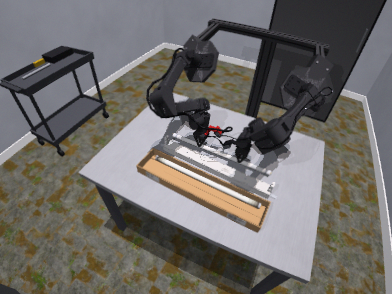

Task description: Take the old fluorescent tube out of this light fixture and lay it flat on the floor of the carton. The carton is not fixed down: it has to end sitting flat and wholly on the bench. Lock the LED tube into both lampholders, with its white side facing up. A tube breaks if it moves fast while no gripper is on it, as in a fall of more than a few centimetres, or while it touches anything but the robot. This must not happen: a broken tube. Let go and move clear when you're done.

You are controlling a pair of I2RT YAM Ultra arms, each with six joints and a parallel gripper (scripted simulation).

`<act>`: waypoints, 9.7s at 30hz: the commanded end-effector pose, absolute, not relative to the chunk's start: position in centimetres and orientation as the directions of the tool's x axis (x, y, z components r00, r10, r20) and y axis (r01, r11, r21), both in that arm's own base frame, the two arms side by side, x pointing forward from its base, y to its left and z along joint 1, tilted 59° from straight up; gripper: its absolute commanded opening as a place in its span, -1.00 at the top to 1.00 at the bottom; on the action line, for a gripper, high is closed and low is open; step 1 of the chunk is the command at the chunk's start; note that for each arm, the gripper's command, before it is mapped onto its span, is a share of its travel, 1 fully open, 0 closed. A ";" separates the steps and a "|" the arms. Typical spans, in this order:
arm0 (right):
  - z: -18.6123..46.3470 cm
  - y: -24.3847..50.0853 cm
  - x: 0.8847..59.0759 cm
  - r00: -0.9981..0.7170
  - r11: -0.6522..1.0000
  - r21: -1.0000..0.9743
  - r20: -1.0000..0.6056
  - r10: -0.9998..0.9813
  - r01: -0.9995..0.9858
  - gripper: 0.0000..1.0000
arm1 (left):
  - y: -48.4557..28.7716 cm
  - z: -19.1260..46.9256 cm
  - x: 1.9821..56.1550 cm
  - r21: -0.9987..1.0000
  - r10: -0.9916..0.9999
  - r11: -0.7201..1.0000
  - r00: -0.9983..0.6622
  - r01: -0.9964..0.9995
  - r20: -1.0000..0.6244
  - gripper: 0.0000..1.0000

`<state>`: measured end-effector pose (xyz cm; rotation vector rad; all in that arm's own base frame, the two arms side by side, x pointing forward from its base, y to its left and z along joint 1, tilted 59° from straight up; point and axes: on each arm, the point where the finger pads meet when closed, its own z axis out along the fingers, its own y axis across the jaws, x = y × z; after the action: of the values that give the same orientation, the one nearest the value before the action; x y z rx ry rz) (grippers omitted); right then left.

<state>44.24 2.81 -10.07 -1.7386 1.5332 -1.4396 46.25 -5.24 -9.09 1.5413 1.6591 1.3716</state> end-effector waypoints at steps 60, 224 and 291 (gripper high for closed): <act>-12.9 3.3 44.0 -0.072 -0.338 -0.788 0.433 -0.898 -0.515 0.78 | -5.0 -9.1 42.2 0.853 0.941 -0.122 -0.214 0.507 0.262 0.02; -7.4 5.7 42.0 -0.496 0.949 -0.192 -0.867 -0.043 0.252 0.02 | -6.0 -10.4 46.0 0.789 0.940 -0.111 -0.193 0.604 0.281 0.78; -10.4 3.1 44.6 0.129 0.261 0.748 -0.419 0.899 0.610 0.02 | -6.0 -10.4 46.0 0.789 0.940 -0.111 -0.193 0.604 0.281 0.78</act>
<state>43.59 3.08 -9.94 1.4598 1.5739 0.3608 47.01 -4.87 -9.49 1.6296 1.8164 1.2570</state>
